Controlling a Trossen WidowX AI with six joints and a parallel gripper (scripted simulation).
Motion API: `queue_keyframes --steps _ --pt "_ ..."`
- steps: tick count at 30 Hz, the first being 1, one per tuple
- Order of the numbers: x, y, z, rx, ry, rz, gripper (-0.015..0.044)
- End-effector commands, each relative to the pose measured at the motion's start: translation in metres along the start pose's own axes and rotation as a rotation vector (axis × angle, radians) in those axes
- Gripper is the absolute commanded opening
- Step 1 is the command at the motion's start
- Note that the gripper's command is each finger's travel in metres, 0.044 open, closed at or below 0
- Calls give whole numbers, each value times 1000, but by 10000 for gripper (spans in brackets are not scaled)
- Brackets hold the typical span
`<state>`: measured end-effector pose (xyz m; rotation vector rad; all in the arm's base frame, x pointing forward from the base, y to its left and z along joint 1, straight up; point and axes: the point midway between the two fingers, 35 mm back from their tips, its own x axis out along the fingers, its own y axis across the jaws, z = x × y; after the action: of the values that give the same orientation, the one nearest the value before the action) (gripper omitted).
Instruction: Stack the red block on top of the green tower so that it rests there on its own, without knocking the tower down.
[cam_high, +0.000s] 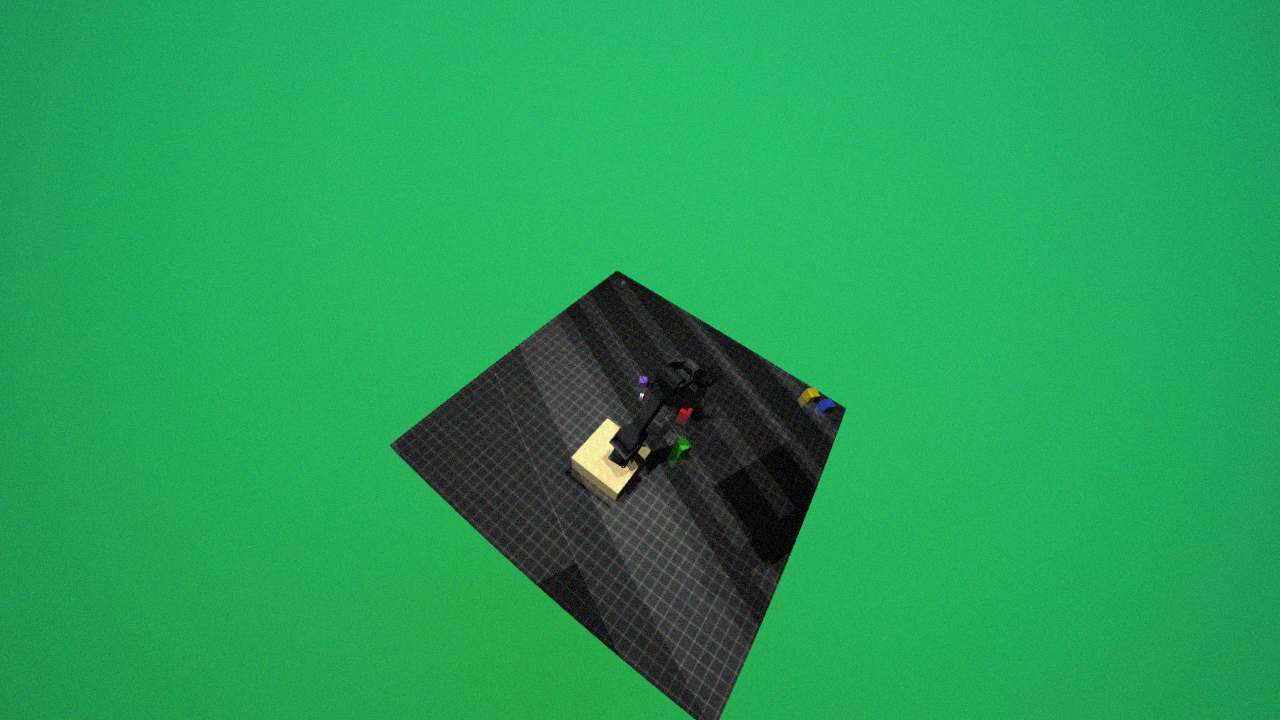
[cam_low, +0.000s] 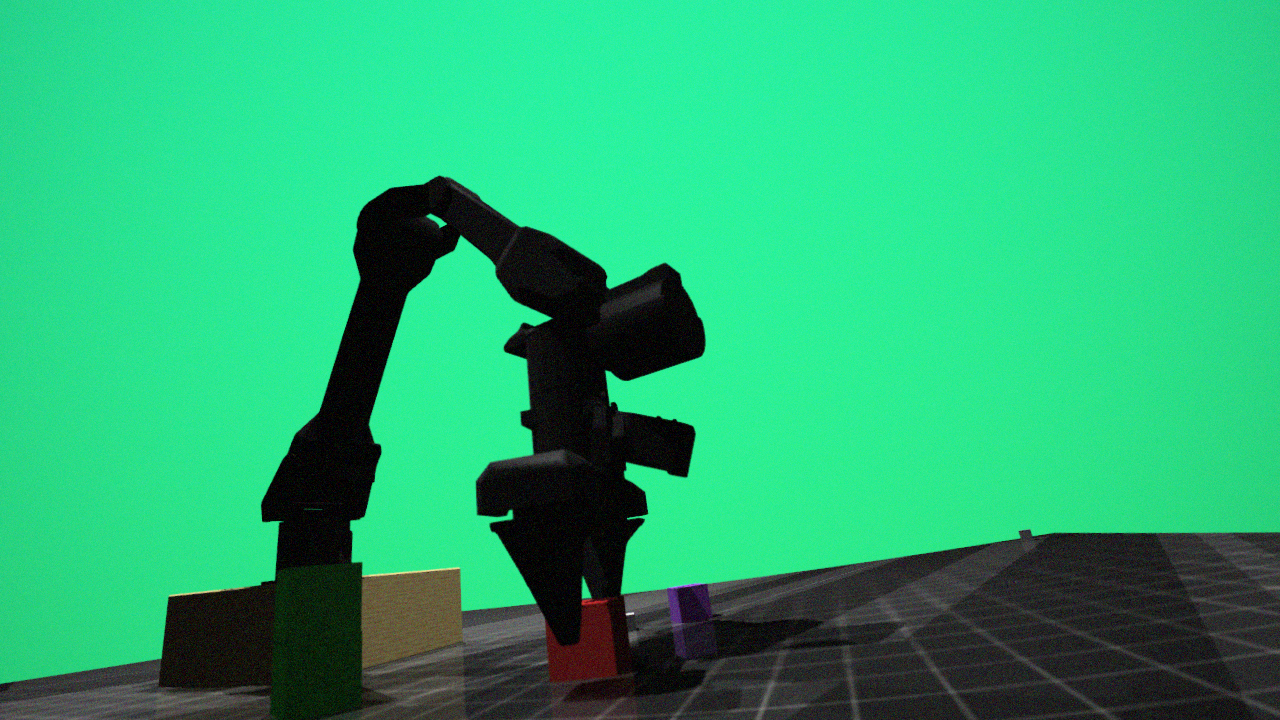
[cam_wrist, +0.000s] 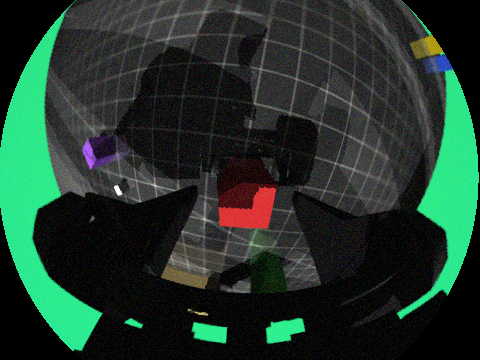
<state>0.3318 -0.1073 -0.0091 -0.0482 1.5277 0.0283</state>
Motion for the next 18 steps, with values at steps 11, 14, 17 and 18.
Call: queue_keyframes --steps 11,14,17,18 --pt "15 0 -3 -6 6 -2 440" --pt "15 0 -3 -6 6 -2 440" --pt "15 0 -3 -6 6 -2 440" --pt "15 0 -3 -6 6 -2 440"
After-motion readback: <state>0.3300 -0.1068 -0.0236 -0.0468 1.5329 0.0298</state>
